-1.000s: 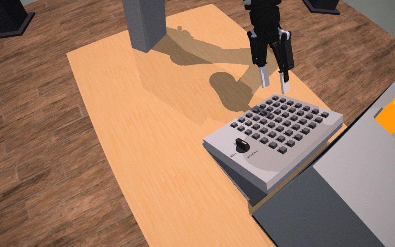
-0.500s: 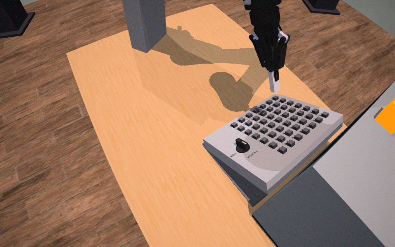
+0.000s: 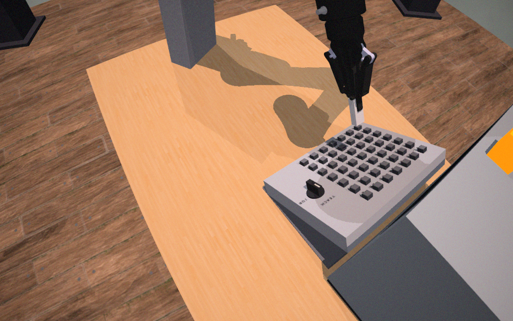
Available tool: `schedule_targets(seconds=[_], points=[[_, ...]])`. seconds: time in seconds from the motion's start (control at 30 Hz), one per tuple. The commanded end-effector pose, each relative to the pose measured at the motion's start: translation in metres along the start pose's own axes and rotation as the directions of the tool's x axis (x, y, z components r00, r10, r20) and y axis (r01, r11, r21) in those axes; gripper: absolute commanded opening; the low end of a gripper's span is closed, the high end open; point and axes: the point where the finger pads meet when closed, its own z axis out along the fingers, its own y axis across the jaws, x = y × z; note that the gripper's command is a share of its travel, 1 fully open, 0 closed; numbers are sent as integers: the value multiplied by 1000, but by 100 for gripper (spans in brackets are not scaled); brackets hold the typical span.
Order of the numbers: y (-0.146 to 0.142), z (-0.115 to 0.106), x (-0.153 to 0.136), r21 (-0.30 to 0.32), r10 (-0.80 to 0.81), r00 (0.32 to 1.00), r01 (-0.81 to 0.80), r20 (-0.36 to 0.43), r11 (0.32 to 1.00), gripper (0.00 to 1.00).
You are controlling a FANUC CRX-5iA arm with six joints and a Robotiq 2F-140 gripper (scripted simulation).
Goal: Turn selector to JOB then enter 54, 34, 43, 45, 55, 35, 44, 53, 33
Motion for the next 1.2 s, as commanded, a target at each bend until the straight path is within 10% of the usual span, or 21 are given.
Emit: schedule_targets(seconds=[0.0, 1.17], points=[[2, 31, -1, -4, -3, 1000, 3, 2, 1000, 0], [3, 77, -1, -4, -3, 1000, 3, 2, 1000, 0]])
